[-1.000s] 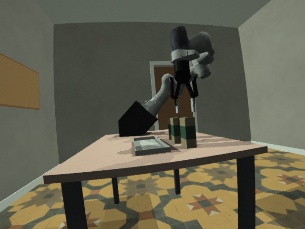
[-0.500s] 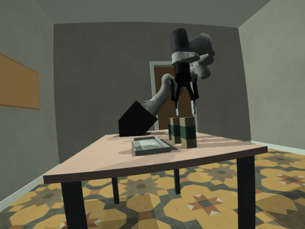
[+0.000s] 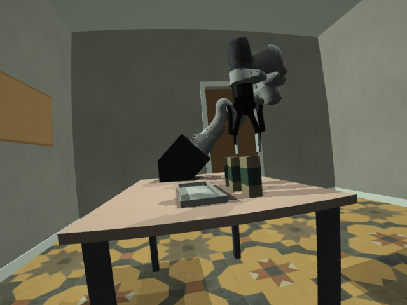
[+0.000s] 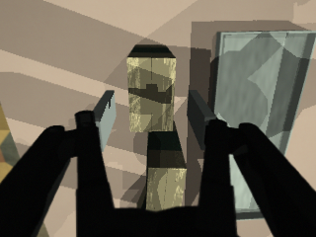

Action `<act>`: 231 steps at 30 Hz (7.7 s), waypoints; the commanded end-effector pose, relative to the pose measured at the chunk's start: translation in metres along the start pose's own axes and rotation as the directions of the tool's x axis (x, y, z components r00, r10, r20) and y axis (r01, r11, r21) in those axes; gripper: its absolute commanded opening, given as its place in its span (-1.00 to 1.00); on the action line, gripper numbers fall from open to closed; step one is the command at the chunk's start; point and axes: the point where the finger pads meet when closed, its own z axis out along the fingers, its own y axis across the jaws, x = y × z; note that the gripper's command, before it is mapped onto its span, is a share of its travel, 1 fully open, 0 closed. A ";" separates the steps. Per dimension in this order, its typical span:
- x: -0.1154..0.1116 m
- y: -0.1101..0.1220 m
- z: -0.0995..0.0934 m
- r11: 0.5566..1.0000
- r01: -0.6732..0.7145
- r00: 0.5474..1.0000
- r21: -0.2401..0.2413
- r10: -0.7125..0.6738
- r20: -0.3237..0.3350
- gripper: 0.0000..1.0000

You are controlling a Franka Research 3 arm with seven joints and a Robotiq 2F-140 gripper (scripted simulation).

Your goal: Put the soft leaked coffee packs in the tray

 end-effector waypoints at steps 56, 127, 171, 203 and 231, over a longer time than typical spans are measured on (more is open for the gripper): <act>0.003 0.000 0.045 1.000 -0.004 1.000 0.000 0.004 -0.004 0.06; 0.004 0.000 0.063 1.000 -0.004 1.000 0.000 0.004 -0.004 -0.54; 0.004 0.000 0.058 1.000 -0.004 1.000 0.000 0.004 -0.004 -0.54; 0.003 0.000 0.008 1.000 -0.004 1.000 0.000 0.004 -0.004 -0.54; 0.003 0.000 0.008 1.000 -0.004 1.000 0.000 0.004 -0.004 -0.54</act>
